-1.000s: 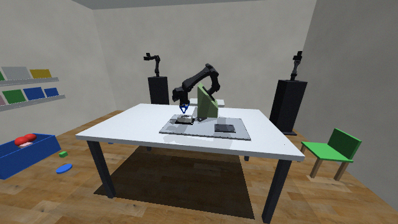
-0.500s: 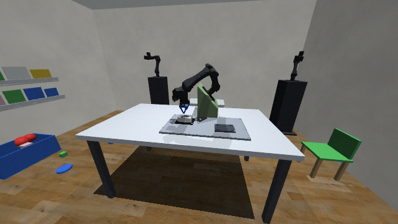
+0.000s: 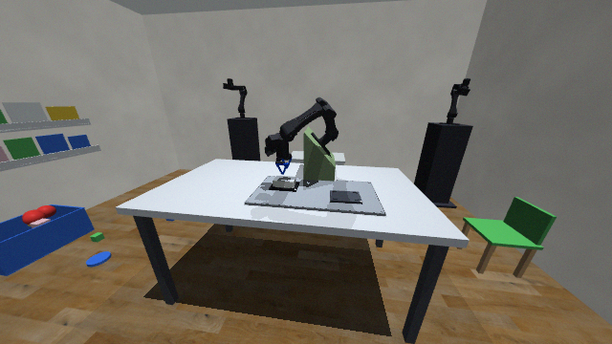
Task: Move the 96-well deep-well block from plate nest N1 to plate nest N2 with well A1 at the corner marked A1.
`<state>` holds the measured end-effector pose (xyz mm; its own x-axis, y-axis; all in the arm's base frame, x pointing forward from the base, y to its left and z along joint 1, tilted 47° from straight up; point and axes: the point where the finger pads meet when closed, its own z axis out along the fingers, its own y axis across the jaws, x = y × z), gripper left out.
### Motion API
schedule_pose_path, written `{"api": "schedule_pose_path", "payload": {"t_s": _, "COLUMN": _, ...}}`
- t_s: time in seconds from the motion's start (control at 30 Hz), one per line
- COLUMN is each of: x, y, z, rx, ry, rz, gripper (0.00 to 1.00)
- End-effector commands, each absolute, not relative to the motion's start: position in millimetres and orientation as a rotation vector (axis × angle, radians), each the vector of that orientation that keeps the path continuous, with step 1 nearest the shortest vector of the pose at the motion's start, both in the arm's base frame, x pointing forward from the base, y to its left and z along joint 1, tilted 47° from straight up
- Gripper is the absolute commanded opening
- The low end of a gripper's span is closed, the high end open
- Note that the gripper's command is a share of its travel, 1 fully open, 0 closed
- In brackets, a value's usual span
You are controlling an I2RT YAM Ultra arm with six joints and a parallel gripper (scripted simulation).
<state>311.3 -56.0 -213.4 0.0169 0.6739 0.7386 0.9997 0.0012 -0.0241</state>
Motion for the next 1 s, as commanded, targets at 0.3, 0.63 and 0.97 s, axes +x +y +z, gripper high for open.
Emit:
{"api": "schedule_pose_path", "payload": {"t_s": 0.3, "x": 314.4, "y": -62.6, "z": -211.5, "rx": -1.747, "ry": -1.721, "rz": -0.745, "gripper": 1.00}}
{"api": "schedule_pose_path", "payload": {"t_s": 0.63, "x": 314.3, "y": -59.0, "z": -214.9, "rx": -1.747, "ry": -1.721, "rz": -0.745, "gripper": 1.00}}
{"api": "schedule_pose_path", "payload": {"t_s": 0.97, "x": 314.3, "y": -49.2, "z": -224.0, "rx": -1.746, "ry": -1.721, "rz": -0.745, "gripper": 1.00}}
